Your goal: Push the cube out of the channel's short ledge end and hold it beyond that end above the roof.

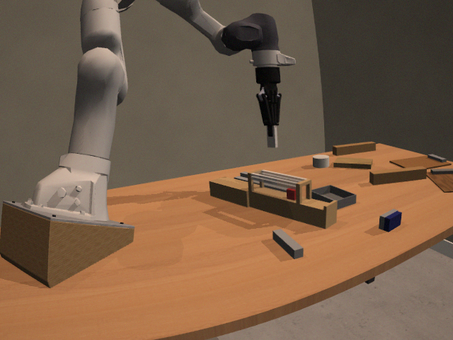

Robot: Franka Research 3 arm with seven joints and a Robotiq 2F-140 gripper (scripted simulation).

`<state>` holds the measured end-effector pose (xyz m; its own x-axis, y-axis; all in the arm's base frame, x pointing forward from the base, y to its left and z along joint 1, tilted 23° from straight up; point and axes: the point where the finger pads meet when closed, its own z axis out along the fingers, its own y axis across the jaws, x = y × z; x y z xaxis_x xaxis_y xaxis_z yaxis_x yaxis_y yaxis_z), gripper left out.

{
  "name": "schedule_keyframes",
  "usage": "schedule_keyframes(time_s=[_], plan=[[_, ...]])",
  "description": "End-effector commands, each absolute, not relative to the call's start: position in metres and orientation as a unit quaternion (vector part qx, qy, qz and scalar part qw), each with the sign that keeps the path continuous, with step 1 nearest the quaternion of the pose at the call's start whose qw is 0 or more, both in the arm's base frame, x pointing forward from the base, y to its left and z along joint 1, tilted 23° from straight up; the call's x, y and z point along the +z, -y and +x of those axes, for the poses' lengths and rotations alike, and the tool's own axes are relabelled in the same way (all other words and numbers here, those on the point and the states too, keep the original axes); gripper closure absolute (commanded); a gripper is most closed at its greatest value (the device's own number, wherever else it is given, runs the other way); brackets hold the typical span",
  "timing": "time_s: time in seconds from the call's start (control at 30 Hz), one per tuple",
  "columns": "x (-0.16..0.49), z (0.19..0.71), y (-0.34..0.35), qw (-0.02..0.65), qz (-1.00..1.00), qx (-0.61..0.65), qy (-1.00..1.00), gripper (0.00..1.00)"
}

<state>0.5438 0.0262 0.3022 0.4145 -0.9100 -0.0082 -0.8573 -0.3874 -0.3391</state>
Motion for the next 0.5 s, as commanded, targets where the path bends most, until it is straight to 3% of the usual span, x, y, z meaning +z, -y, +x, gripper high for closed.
schedule_keyframes(time_s=[0.0, 0.47], plan=[[0.306, 0.544, -0.042, 0.161, -0.783, -0.085, -0.594, 1.00], [0.310, 0.529, -0.090, 0.190, -0.738, -0.069, -0.643, 1.00]])
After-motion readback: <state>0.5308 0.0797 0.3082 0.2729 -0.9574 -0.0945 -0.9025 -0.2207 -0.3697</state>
